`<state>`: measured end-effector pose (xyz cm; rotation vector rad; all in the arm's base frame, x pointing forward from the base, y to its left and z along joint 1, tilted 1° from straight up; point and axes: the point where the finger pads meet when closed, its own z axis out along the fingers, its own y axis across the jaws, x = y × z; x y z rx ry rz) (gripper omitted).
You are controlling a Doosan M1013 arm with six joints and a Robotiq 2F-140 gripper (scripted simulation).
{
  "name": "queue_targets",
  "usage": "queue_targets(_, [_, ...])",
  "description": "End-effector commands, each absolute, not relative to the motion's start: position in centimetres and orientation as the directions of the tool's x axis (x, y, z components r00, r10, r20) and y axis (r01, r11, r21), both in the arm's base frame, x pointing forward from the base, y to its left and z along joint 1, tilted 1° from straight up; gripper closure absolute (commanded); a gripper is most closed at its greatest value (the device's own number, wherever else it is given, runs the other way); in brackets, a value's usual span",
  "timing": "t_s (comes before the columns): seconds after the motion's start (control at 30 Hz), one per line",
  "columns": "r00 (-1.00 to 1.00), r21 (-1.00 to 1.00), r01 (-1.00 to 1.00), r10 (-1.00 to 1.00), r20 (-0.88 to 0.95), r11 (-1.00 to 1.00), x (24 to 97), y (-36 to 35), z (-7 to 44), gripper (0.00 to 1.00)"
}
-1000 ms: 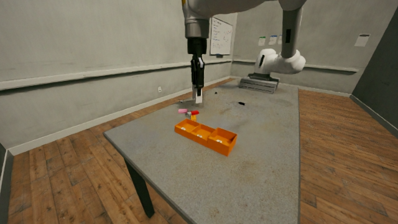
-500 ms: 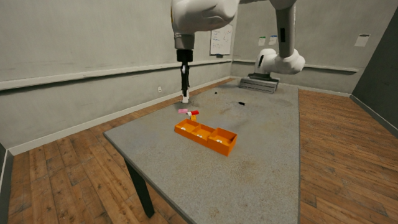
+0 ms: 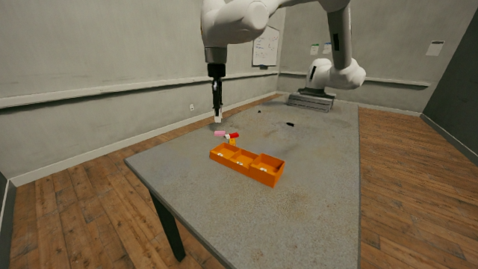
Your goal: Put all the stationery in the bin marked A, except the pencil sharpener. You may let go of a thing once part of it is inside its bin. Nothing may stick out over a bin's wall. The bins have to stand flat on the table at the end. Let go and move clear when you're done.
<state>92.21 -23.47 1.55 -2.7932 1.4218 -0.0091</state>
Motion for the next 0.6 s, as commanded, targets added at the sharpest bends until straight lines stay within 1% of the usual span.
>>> queue_targets(0.0, [0.588, -0.009, -0.808, -0.809, 0.002, -0.588, 92.26, -23.34, 1.58, 0.60])
queue_targets(0.57, [0.588, -0.009, -0.808, -0.809, 0.002, -0.588, 92.38, -22.99, 1.58, 0.60])
